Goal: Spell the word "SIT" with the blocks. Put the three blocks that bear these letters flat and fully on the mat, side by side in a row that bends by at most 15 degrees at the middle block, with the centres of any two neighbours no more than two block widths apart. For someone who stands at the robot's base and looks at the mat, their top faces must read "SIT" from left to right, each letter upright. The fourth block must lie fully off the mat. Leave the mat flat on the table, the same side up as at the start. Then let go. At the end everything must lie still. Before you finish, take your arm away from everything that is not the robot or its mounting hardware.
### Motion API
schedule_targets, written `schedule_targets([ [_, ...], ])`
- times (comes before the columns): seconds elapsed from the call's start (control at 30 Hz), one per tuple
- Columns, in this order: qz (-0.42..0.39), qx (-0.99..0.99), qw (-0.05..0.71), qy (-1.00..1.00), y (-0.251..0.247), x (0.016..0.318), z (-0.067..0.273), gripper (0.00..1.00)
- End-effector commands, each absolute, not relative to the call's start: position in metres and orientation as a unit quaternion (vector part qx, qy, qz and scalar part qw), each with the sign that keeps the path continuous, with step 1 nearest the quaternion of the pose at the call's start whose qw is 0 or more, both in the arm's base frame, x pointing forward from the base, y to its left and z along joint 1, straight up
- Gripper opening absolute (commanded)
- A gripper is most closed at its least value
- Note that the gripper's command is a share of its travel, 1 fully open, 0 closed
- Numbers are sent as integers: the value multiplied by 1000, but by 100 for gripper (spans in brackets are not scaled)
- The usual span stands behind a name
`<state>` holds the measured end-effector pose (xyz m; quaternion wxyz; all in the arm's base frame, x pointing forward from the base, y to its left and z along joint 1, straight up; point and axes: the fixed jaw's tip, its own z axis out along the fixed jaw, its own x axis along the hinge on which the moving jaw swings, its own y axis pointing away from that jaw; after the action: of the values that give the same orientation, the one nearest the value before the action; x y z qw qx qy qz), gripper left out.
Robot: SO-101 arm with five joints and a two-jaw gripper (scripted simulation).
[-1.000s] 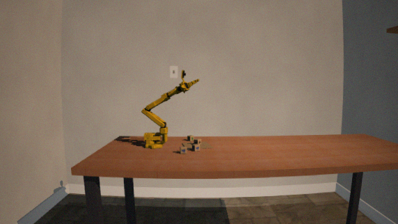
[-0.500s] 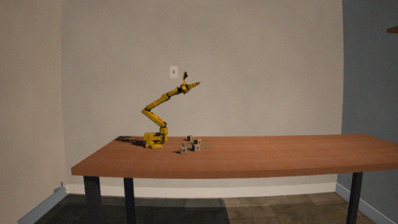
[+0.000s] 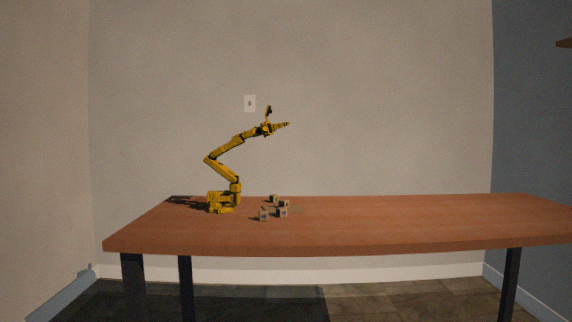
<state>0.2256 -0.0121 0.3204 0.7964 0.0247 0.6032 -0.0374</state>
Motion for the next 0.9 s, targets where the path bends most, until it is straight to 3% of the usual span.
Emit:
schedule_targets([
  [0.0,-38,22,806,590,-11,220,330,100],
  [0.87,-36,21,746,664,-10,227,299,100],
])
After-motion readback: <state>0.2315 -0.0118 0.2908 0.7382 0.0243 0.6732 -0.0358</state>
